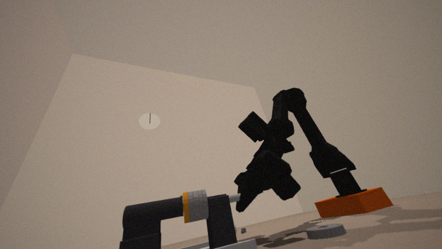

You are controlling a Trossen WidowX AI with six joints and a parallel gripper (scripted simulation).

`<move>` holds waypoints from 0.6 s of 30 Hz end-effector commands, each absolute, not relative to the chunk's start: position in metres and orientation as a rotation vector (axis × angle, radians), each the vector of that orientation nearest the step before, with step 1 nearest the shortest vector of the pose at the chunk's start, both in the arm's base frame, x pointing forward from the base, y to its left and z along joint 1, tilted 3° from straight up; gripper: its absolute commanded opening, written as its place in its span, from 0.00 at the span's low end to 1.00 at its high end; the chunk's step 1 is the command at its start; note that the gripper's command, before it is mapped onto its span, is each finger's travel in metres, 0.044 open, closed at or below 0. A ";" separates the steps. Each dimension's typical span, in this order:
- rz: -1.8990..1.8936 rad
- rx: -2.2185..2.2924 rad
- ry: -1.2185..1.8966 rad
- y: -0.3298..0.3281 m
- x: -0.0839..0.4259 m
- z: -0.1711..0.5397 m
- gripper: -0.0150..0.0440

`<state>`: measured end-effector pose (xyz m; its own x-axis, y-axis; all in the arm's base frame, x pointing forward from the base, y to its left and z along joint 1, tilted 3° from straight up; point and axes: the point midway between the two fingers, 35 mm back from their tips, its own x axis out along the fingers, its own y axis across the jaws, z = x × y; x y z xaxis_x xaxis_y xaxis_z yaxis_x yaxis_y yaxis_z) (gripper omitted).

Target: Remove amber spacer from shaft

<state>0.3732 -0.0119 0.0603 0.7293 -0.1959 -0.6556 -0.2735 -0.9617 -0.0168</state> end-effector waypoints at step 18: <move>1.046 -2.813 0.386 -0.011 0.370 0.061 0.25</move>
